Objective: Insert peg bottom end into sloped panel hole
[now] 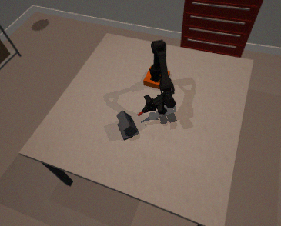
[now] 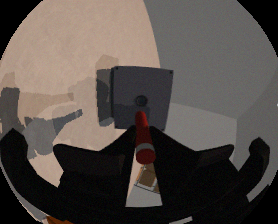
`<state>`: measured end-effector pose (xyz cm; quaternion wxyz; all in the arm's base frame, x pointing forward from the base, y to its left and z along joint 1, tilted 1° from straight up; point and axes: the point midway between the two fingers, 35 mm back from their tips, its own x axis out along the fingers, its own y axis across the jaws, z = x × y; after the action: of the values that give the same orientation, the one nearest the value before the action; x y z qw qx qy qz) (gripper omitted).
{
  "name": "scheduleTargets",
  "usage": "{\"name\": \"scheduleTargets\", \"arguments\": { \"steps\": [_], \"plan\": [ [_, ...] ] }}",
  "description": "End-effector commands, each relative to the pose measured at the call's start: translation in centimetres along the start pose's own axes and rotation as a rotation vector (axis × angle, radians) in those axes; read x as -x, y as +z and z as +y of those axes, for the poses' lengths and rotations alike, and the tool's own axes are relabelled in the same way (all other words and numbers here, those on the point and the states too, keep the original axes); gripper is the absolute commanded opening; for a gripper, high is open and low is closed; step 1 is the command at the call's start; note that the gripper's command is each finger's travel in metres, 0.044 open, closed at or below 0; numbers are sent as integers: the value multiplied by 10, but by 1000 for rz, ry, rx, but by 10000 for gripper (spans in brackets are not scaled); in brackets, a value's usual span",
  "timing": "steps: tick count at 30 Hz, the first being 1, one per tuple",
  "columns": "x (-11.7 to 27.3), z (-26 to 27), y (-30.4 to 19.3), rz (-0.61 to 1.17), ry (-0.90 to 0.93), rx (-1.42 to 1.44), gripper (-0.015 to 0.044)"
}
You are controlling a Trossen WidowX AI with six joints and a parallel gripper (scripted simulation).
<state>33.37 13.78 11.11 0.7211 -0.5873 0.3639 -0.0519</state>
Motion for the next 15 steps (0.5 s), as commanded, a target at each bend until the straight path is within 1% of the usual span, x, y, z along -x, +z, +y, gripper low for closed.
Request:
{"name": "scheduleTargets", "arguments": {
  "steps": [1, 15],
  "plan": [
    [-4, 1, -1, 1, -9, 7, 0],
    [-17, 0, 2, -13, -28, 7, 0]
  ]
}}
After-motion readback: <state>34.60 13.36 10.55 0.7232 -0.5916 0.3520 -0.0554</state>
